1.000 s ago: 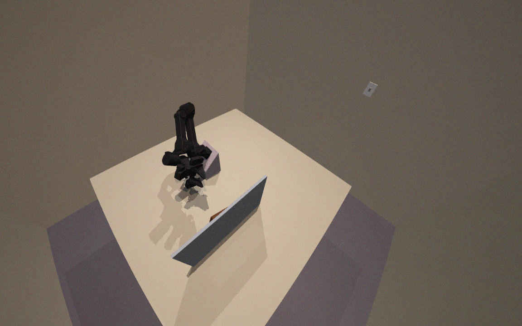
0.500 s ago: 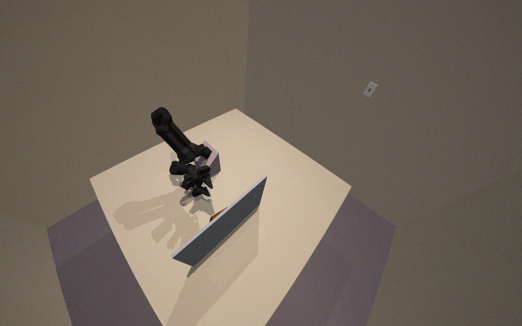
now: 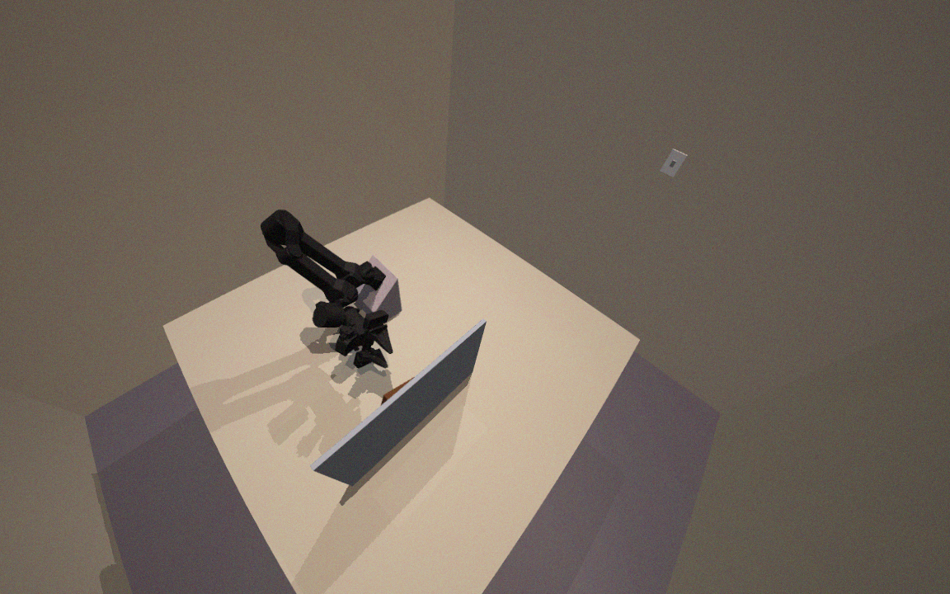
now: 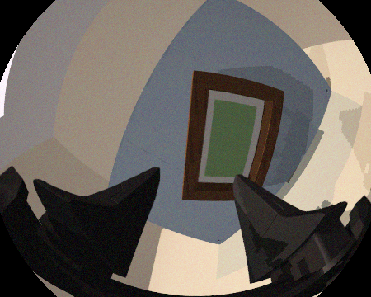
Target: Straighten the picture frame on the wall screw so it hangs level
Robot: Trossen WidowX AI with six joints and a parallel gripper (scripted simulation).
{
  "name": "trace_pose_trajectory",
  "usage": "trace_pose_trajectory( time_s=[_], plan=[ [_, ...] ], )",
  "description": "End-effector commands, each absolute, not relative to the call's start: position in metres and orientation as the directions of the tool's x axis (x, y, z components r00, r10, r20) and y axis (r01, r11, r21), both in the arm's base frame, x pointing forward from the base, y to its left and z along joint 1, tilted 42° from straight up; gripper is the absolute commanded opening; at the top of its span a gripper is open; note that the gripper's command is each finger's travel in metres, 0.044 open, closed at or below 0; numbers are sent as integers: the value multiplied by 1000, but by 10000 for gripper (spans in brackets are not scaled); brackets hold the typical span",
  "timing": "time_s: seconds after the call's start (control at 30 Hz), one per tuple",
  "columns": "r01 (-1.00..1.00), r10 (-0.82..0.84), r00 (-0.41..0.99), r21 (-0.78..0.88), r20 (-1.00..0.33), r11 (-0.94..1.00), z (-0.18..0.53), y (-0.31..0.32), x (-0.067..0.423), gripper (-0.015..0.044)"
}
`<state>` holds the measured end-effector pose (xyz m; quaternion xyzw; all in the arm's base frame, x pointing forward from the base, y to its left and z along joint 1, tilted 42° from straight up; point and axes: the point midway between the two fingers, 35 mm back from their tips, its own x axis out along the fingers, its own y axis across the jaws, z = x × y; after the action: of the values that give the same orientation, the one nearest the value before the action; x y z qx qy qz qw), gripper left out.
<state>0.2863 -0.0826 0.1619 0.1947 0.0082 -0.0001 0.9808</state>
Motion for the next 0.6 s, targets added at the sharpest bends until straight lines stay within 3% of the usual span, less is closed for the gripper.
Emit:
trace_pose_trajectory(
  time_s=[0.0,0.13,0.57],
  plan=[
    [-1,6,1000,386,-11,923,164,-83,315,260],
    [-2,6,1000,386,-10,922,160,-80,345,260],
    [-2,6,1000,386,-10,922,159,-79,346,260]
  ],
)
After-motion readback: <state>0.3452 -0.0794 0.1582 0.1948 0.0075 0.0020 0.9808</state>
